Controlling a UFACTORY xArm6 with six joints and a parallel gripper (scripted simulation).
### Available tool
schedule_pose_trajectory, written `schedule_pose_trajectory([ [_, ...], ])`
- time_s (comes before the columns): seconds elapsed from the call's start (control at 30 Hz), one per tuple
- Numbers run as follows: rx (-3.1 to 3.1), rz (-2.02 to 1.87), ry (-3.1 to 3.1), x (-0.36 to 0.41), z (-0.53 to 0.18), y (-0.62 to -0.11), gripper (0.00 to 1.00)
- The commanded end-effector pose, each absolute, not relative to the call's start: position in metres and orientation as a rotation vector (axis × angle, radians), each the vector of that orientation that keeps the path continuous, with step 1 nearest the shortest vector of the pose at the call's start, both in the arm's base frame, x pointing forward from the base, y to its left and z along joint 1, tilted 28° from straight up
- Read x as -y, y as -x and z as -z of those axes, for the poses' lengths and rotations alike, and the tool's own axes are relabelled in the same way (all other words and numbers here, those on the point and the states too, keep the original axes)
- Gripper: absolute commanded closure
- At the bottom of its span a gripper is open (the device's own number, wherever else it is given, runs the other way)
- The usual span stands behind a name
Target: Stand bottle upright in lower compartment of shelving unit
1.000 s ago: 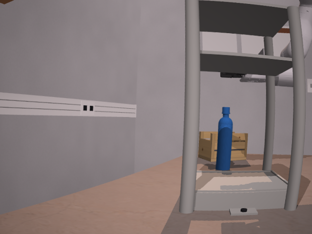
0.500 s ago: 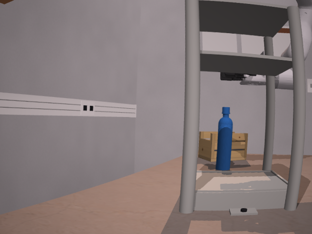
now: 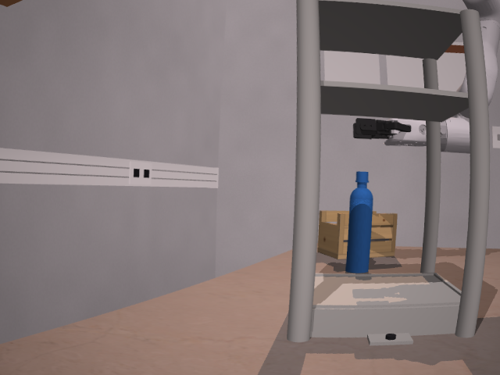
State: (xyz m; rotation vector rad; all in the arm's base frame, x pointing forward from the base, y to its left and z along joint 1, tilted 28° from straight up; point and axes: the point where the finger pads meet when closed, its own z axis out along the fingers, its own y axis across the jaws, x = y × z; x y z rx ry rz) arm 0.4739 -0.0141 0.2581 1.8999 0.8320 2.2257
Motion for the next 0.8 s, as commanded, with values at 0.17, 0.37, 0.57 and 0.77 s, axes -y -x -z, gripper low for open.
schedule_pose_trajectory([
  [0.17, -0.833, -2.229, -1.895, 0.023, -0.24, -0.479, 0.3],
  [0.37, -0.833, -2.229, -1.895, 0.027, -0.231, -0.482, 0.3],
  [0.57, -0.833, -2.229, -1.895, 0.034, -0.216, -0.485, 0.3],
  [0.77, -0.833, -2.229, -1.895, 0.04, -0.203, -0.489, 0.3],
])
